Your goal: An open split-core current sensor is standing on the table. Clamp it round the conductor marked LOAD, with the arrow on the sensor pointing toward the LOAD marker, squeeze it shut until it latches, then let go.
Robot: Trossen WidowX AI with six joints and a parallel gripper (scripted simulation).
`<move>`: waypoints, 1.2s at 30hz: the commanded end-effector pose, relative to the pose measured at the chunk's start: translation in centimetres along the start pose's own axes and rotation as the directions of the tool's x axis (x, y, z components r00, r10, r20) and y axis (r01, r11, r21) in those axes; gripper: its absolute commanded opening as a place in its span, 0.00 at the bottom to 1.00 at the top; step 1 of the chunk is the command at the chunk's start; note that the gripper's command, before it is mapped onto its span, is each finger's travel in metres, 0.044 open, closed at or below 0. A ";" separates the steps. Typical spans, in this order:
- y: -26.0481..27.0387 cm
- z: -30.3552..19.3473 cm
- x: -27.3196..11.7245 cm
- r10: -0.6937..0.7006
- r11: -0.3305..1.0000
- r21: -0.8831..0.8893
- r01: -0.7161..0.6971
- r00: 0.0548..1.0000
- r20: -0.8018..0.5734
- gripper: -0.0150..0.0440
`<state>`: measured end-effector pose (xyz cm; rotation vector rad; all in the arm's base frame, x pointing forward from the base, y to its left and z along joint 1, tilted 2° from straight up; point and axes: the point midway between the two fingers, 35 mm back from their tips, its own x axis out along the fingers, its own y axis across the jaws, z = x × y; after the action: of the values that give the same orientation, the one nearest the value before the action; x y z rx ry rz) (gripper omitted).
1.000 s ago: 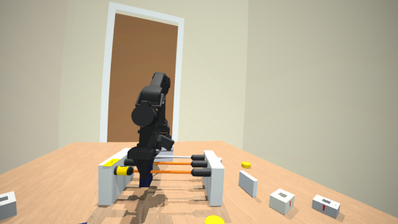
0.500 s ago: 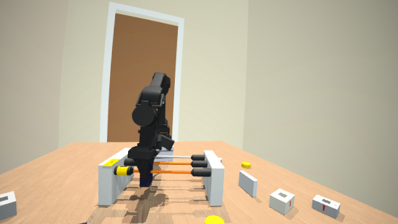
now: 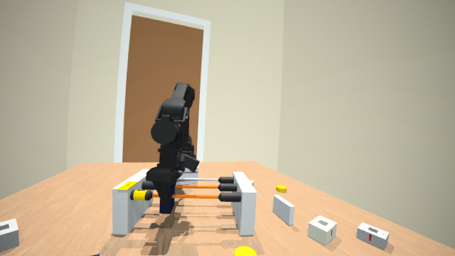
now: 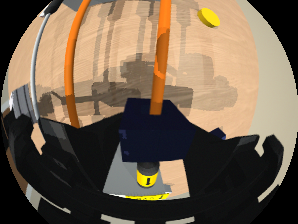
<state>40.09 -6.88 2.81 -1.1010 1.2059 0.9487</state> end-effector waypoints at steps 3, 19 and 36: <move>0.0 0.0 0.0 0.000 1.000 0.000 0.000 1.000 0.000 0.68; 0.0 0.0 0.0 0.000 1.000 0.000 0.000 1.000 0.000 0.68; 0.0 0.0 0.0 0.000 1.000 0.000 0.000 1.000 0.000 1.00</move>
<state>40.09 -6.88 2.81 -1.1009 1.2059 0.9487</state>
